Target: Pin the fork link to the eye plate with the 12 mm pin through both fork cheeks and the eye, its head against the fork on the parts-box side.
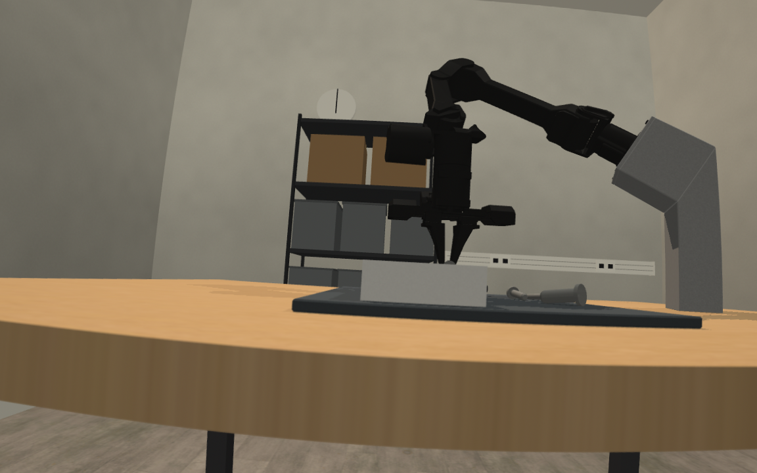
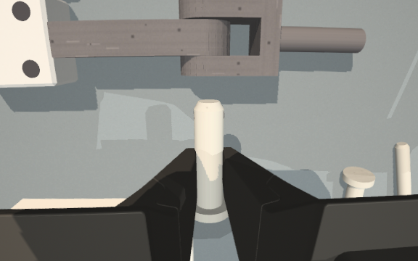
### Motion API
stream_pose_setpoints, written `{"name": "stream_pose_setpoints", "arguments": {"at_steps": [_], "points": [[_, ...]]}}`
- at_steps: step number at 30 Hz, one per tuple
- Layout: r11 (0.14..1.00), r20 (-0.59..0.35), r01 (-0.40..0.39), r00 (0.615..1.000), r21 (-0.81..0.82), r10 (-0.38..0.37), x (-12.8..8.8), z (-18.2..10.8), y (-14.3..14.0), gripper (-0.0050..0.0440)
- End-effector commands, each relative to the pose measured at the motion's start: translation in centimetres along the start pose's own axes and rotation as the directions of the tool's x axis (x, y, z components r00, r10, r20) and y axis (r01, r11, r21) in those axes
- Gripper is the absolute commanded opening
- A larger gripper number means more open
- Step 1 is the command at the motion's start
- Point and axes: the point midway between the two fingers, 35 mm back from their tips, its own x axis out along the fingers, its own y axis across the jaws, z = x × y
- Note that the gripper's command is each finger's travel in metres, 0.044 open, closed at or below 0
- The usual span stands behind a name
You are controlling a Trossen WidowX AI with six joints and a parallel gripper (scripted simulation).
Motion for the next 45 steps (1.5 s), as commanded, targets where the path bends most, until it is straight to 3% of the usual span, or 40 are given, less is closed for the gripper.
{"name": "stream_pose_setpoints", "arguments": {"at_steps": [1,45], "points": [[1.000,-0.001,-0.006,1.000,0.007,0.006,0.0,0.1,0.4,-0.0050],[1.000,-0.001,-0.005,1.000,0.006,0.005,2.9,-0.2,0.4,-0.0050]]}}
